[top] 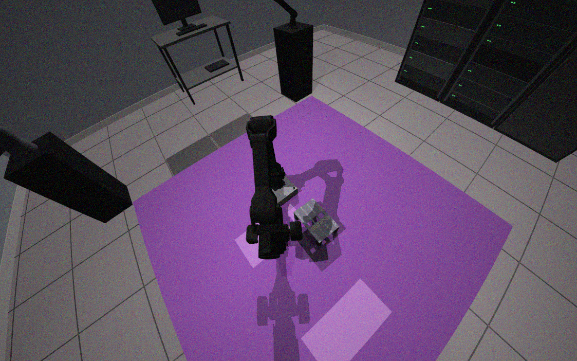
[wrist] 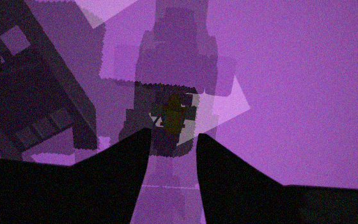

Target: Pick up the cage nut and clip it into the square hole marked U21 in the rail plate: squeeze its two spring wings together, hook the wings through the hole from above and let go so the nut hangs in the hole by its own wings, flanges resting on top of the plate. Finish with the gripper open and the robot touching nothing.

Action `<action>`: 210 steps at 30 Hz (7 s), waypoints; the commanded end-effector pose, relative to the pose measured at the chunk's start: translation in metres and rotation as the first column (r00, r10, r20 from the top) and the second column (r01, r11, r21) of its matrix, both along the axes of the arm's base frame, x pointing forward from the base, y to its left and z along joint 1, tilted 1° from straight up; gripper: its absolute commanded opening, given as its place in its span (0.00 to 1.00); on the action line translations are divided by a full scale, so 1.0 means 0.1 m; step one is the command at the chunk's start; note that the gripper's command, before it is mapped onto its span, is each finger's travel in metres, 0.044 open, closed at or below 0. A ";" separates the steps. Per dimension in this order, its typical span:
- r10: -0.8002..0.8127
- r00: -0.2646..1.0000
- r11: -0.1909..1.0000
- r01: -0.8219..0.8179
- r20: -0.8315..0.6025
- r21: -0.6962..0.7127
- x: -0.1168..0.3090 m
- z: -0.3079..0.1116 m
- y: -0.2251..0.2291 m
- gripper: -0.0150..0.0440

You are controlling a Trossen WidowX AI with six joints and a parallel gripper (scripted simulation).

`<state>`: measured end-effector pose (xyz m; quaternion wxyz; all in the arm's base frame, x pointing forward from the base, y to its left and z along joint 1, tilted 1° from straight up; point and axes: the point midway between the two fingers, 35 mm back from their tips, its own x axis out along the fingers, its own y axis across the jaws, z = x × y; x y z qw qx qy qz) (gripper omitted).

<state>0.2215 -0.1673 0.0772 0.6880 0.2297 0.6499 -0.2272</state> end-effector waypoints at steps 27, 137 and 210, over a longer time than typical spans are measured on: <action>0.002 1.000 1.000 -0.002 -0.014 0.012 -0.01 -0.43 0.02 0.46; 0.073 0.997 0.997 -0.072 -0.013 0.010 0.07 0.59 0.19 0.32; 0.549 0.836 0.836 -0.549 -0.016 0.005 0.39 0.16 1.70 0.32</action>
